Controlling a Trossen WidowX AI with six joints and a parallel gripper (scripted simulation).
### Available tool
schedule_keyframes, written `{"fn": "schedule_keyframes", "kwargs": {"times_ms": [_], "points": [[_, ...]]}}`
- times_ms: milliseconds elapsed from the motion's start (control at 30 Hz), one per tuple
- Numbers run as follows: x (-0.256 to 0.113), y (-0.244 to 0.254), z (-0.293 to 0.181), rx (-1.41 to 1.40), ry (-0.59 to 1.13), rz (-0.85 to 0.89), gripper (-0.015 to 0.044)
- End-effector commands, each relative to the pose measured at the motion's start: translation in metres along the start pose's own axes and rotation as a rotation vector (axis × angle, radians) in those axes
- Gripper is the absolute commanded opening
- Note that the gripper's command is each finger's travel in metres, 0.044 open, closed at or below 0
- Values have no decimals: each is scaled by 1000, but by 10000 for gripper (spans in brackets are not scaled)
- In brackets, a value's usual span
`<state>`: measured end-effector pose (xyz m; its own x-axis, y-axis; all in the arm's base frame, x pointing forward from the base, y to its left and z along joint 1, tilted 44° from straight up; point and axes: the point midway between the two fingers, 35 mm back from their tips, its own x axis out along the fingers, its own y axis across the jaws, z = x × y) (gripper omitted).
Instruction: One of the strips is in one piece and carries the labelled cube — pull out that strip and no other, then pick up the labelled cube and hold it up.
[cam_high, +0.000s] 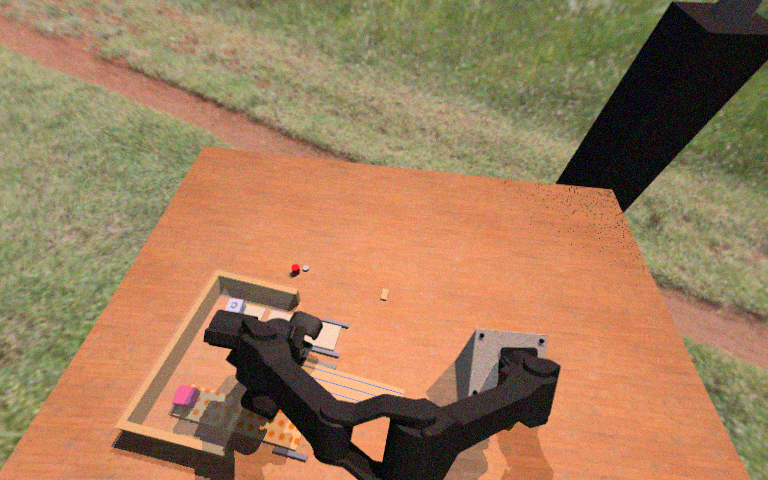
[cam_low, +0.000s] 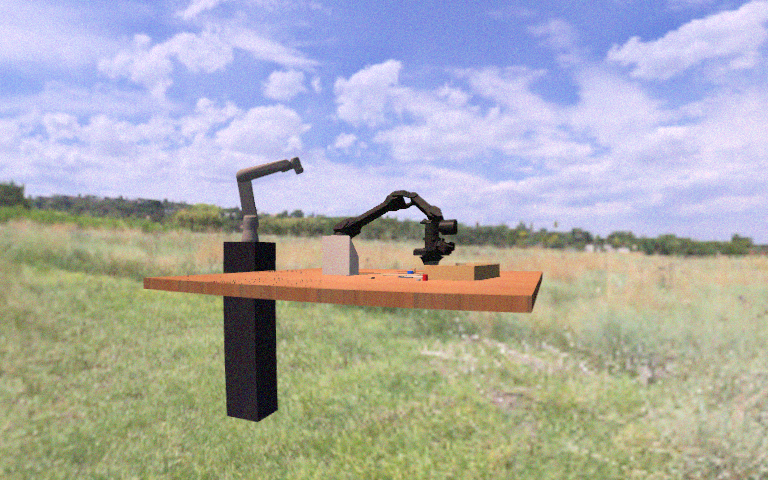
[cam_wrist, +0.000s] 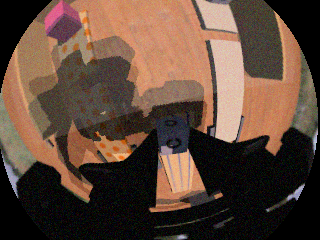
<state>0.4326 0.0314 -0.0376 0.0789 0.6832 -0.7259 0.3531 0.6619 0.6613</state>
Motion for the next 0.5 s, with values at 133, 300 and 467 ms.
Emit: {"fn": "schedule_keyframes", "kwargs": {"times_ms": [133,300,467], "points": [[-8,-3,-8,1,0,-1,0],[-22,-10,-25,4,2,-1,0],[-35,-17,-43,8,4,-1,0]]}}
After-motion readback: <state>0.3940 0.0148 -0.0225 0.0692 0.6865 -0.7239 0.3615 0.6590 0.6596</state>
